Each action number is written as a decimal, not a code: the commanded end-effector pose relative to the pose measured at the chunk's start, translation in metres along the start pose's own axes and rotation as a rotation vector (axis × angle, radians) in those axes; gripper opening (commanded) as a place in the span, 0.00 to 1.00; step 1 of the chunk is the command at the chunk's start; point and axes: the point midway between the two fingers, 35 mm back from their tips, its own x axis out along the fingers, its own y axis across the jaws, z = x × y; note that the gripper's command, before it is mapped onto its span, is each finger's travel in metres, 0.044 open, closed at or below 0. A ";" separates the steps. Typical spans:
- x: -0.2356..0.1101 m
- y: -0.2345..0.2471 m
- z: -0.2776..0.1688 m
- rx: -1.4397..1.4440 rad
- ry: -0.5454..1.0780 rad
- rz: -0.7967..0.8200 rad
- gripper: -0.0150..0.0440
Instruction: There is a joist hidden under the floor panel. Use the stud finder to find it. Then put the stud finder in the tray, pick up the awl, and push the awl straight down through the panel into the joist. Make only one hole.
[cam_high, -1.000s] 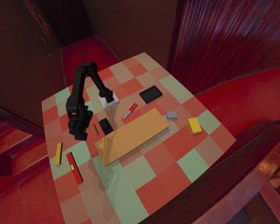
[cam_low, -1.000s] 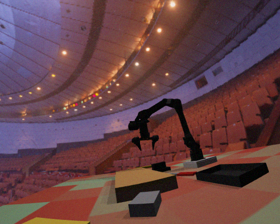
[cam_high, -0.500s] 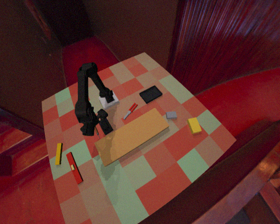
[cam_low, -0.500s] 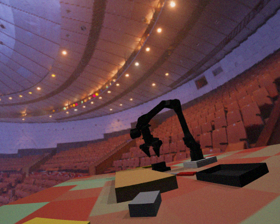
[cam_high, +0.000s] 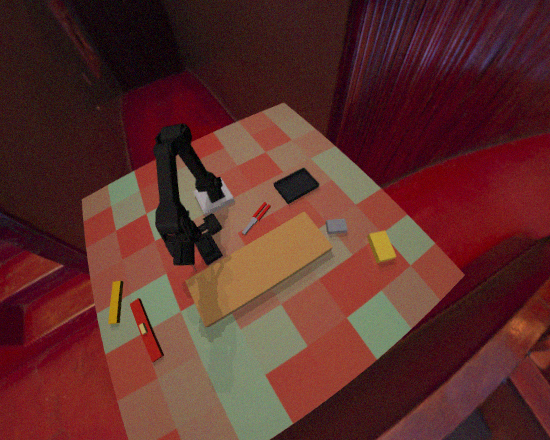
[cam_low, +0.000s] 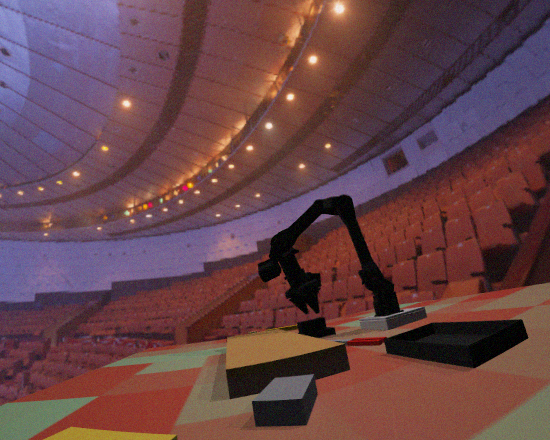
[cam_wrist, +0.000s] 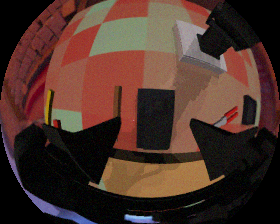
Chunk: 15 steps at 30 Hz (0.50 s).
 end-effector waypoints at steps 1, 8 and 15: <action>0.000 -0.003 -0.001 0.009 -0.004 -0.008 1.00; 0.004 -0.004 -0.004 0.009 -0.004 -0.008 1.00; 0.015 -0.004 -0.008 0.009 -0.004 -0.008 1.00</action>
